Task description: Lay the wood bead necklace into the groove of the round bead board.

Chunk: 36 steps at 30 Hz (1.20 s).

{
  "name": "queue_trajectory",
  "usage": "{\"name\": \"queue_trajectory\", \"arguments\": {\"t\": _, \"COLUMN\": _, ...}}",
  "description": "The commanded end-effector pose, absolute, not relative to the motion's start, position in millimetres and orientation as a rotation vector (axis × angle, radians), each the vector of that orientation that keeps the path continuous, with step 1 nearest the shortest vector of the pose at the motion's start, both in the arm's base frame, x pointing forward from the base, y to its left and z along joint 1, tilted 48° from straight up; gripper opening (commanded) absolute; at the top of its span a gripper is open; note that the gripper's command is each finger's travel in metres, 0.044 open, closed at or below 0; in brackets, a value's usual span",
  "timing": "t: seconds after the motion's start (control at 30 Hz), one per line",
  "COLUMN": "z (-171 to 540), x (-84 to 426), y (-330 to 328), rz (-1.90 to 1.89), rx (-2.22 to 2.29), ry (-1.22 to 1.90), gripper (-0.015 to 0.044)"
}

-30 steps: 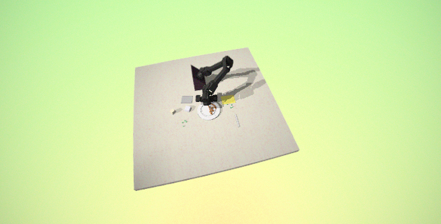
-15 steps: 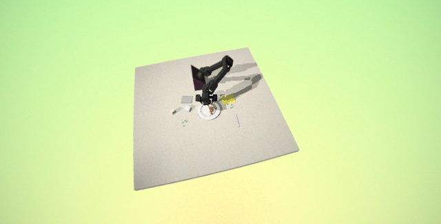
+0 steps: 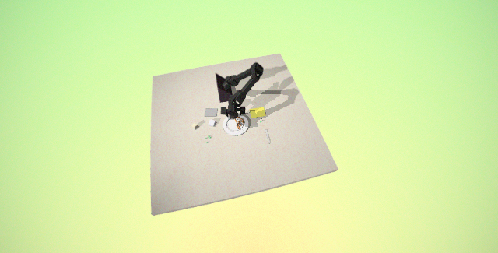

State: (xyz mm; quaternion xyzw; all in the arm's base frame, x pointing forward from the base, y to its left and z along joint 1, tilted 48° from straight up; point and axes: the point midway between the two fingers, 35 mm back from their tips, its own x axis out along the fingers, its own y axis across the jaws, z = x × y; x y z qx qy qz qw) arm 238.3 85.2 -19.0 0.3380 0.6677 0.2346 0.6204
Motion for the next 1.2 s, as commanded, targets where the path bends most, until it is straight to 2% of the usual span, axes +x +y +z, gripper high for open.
{"name": "queue_trajectory", "arguments": {"t": 0.0, "z": -19, "x": 238, "y": 85, "rz": 0.542, "rx": 0.773, "ry": 1.534, "gripper": 0.044}}
{"name": "queue_trajectory", "arguments": {"t": 0.13, "z": -19, "x": 238, "y": 85, "rz": 0.542, "rx": 0.773, "ry": 1.534, "gripper": 0.044}}
{"name": "queue_trajectory", "arguments": {"t": 0.53, "z": 3, "x": 250, "y": 66, "rz": 0.598, "rx": 0.711, "ry": 1.503, "gripper": 0.0125}}
{"name": "queue_trajectory", "arguments": {"t": 1.17, "z": -13, "x": 250, "y": 84, "rz": 0.597, "rx": 0.712, "ry": 1.502, "gripper": 0.012}}
